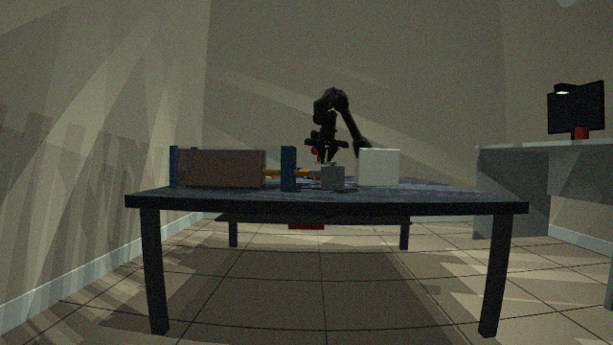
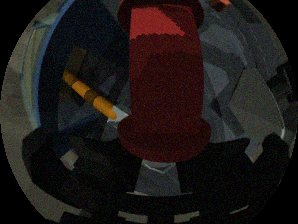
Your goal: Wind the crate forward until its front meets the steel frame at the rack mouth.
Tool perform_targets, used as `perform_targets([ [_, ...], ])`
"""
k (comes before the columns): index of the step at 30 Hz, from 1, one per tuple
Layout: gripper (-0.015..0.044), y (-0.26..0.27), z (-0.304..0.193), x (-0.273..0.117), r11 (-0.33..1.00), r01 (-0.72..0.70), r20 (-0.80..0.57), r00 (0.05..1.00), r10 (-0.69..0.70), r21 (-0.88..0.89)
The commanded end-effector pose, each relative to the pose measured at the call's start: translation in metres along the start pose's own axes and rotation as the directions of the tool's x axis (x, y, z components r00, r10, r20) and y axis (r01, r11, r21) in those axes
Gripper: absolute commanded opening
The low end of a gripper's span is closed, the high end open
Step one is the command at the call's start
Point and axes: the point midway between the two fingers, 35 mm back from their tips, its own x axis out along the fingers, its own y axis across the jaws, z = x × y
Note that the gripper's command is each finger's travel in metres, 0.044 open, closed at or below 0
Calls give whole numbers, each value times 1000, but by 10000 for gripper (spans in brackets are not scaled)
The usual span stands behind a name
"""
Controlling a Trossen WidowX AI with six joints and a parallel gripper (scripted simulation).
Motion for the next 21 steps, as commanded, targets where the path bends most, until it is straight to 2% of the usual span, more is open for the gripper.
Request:
perform_targets([
  [1,0,1,-1,3,1000,-3,1,1000,3,-27],
  [10,0,-1,-1,6,1000,1,2,1000,-1,2],
  [21,289,1,0,4,1000,-2,0,1000,2,-18],
])
